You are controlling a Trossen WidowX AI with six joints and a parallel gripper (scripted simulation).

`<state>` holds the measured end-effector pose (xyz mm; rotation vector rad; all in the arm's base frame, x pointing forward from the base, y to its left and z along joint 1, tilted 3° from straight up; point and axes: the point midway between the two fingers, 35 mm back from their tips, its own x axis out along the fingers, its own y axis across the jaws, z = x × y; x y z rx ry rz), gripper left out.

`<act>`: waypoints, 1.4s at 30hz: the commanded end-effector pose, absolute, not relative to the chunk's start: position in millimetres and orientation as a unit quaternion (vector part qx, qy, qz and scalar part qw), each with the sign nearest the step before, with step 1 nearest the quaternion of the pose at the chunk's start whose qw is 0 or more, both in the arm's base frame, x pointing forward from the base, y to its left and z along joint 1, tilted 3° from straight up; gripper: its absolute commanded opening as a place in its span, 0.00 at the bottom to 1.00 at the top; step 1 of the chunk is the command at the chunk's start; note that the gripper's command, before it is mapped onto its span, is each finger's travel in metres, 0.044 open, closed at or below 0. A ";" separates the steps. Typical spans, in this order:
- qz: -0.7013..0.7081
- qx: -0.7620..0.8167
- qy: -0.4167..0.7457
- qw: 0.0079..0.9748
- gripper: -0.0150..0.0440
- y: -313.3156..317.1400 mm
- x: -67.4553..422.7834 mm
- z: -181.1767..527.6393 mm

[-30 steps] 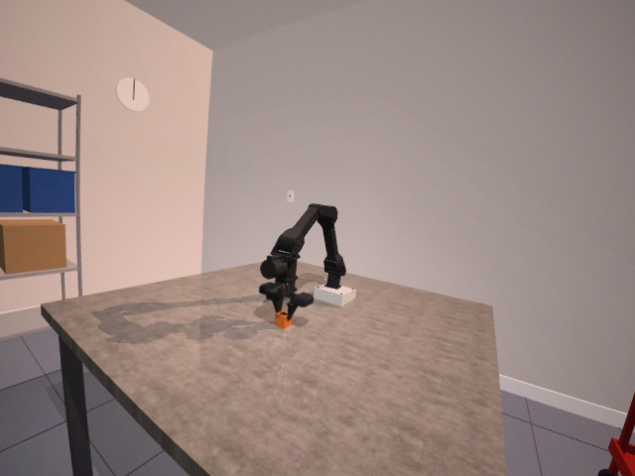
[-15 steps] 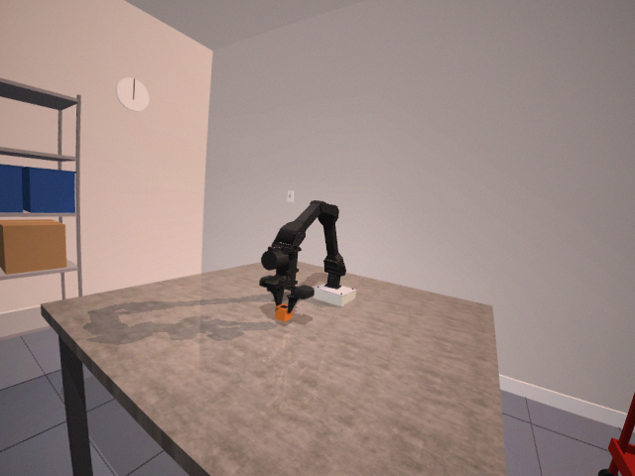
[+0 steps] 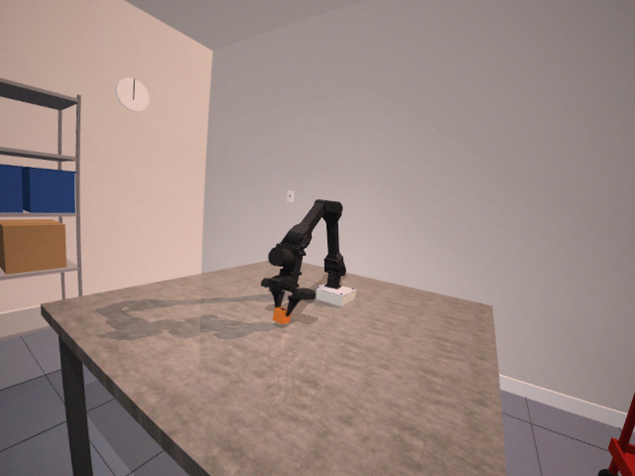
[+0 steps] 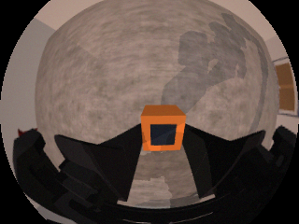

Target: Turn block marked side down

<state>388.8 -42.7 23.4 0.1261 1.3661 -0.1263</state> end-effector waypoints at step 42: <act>-0.074 0.040 0.381 0.921 0.25 -41.7 391.6 -6.7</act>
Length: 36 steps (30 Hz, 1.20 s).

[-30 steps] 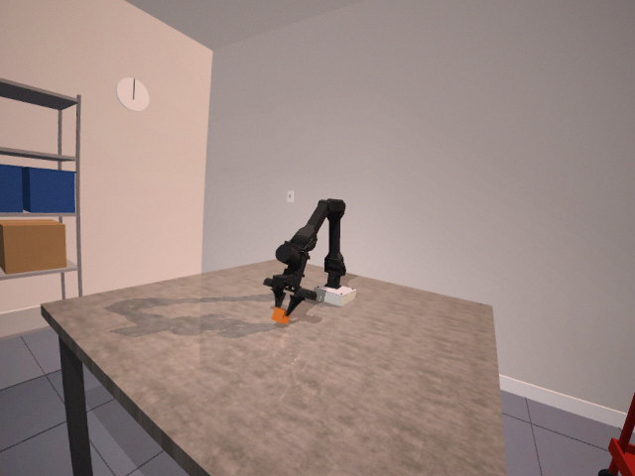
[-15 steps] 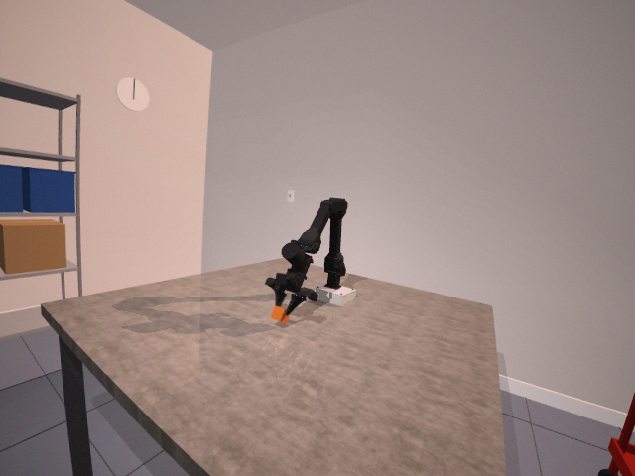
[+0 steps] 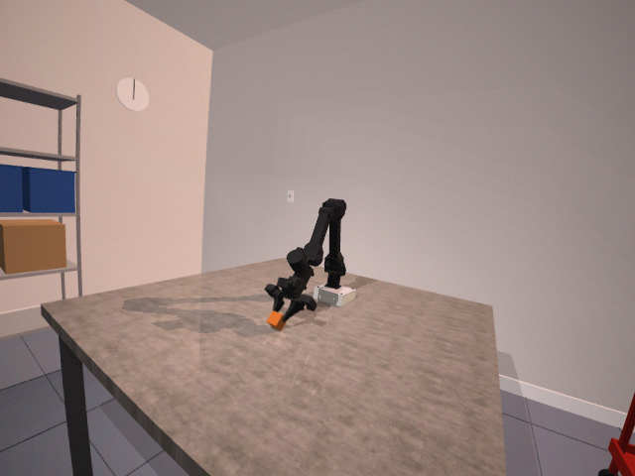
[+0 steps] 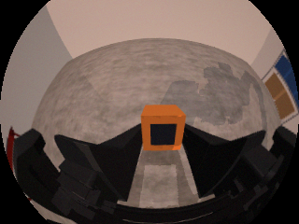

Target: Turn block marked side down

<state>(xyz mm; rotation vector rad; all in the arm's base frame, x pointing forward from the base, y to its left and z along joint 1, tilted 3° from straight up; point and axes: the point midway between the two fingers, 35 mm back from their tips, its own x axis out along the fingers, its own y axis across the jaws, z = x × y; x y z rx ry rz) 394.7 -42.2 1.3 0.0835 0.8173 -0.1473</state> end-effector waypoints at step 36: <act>-0.080 0.030 0.255 0.963 0.30 -40.6 377.4 -3.3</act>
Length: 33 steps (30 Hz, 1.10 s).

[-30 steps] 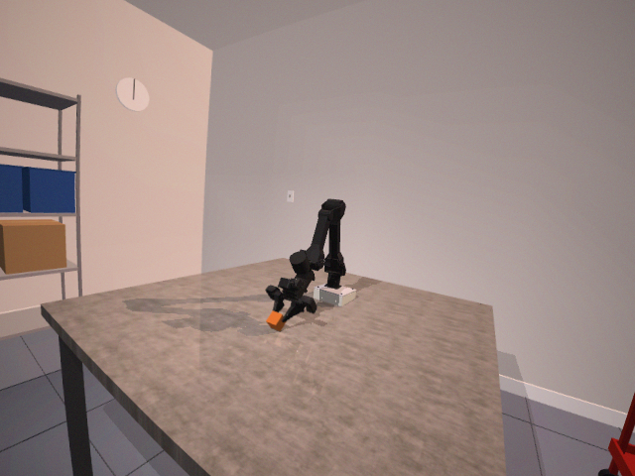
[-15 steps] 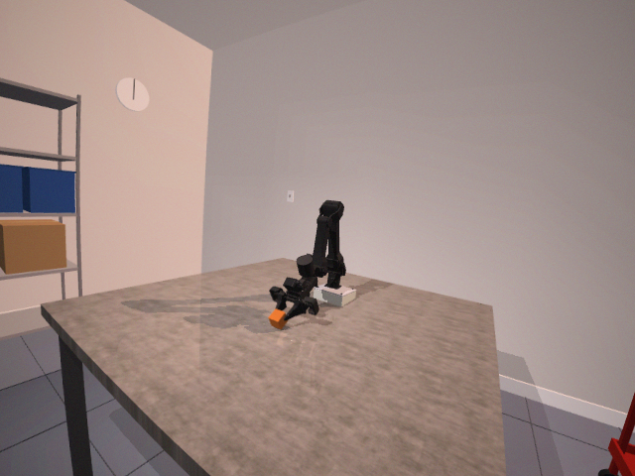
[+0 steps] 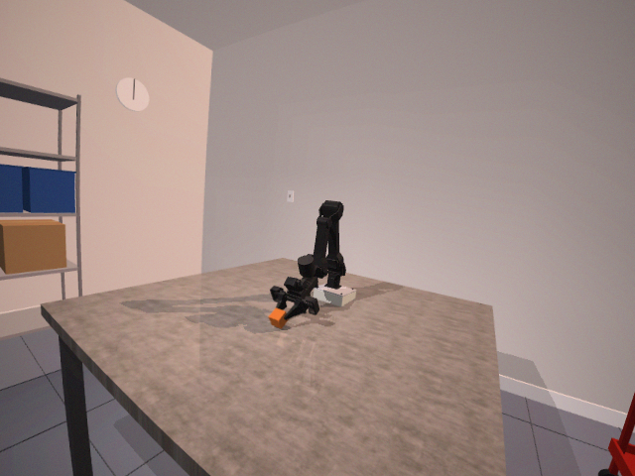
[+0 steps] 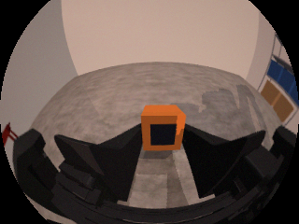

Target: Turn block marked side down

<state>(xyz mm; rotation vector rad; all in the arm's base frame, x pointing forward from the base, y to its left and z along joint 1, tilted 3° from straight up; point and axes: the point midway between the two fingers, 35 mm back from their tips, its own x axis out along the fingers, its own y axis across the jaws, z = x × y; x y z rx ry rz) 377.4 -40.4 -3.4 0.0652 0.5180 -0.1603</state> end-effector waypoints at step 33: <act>-0.080 0.030 0.255 0.963 1.00 -40.6 377.4 -3.3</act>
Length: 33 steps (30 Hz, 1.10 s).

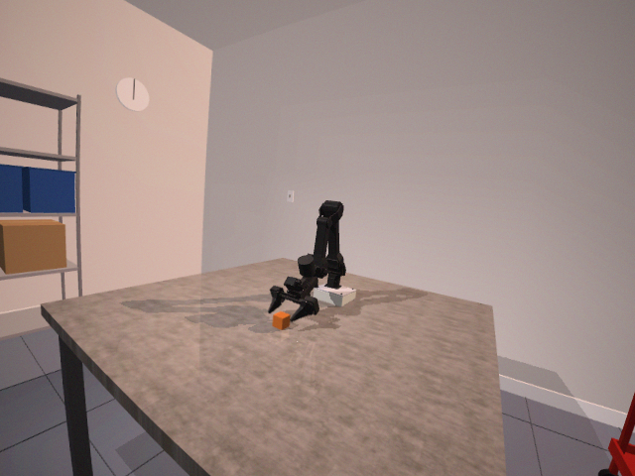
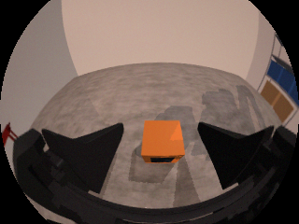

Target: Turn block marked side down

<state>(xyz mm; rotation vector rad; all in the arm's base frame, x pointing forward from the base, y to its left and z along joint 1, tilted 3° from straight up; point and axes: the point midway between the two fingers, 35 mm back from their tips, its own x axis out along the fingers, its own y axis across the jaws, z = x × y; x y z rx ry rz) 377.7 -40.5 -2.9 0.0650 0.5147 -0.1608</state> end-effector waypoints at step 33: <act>-0.069 0.051 0.504 0.859 1.00 -39.0 361.2 67.4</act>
